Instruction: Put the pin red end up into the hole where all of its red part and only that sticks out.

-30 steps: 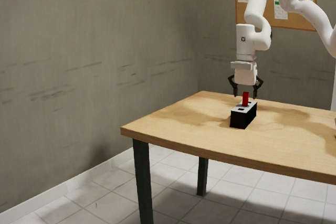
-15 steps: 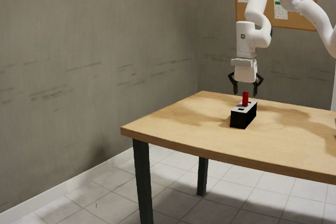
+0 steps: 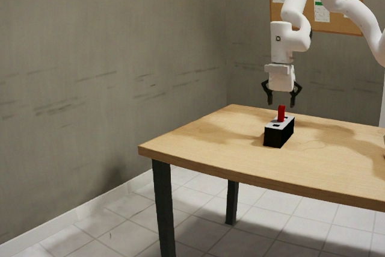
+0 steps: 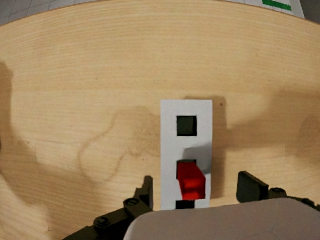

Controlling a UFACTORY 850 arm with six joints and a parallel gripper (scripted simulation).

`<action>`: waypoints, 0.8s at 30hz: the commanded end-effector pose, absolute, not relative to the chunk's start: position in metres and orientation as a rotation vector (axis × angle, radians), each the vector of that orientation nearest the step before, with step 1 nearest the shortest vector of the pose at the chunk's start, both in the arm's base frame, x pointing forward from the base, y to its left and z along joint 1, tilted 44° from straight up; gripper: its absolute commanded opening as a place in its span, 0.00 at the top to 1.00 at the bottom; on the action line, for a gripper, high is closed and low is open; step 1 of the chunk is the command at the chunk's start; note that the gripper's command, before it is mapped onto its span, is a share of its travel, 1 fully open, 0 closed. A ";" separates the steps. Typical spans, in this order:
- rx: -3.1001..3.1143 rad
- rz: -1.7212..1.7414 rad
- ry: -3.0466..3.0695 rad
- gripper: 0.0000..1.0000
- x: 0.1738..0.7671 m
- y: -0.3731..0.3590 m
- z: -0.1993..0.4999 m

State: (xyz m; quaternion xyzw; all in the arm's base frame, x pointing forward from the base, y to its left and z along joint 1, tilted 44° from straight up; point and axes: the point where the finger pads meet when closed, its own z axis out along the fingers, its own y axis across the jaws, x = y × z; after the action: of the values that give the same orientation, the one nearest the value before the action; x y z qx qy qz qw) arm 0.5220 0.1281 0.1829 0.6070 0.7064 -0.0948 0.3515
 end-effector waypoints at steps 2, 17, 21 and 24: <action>1.571 -0.244 1.828 0.00 0.522 0.129 0.184; 1.571 -0.244 1.828 0.00 0.517 0.136 0.192; 1.571 -0.244 1.828 0.00 0.517 0.136 0.192; 1.571 -0.244 1.828 0.00 0.517 0.136 0.192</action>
State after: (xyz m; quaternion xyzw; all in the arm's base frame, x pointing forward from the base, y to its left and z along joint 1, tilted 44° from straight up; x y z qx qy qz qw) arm 0.5171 0.1349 0.1917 0.6070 0.7064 -0.0950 0.3515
